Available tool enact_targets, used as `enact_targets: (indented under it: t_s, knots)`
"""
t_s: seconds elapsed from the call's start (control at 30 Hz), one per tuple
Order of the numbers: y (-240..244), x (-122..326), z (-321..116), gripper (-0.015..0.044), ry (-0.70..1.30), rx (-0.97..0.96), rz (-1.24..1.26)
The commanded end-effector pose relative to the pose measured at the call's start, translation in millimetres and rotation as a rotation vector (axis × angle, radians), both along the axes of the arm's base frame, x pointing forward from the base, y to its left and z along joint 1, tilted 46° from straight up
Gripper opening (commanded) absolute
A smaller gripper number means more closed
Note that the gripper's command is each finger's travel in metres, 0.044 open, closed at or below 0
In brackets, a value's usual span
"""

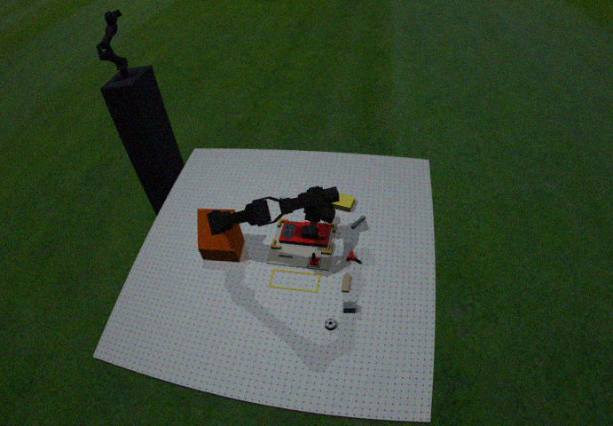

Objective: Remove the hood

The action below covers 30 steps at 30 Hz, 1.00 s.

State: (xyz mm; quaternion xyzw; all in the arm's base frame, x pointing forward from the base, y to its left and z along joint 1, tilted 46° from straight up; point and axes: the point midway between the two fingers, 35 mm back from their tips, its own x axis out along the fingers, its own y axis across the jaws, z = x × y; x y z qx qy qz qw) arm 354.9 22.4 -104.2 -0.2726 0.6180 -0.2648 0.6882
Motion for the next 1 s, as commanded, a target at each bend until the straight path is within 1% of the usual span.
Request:
enact_targets:
  t_s: [0.0,0.13,0.17,0.97]
  knots:
    - [2.1,0.2,2.1,0.0111,-0.002,0.000,0.000]
    - [4.0,0.1,3.8,0.0006,-0.002,0.001,0.000]
    - [4.5,0.0,4.3,0.0000,-0.002,0.001,0.000]
    - [15.8,-1.5,15.1,0.0000,-0.002,0.002,0.000]
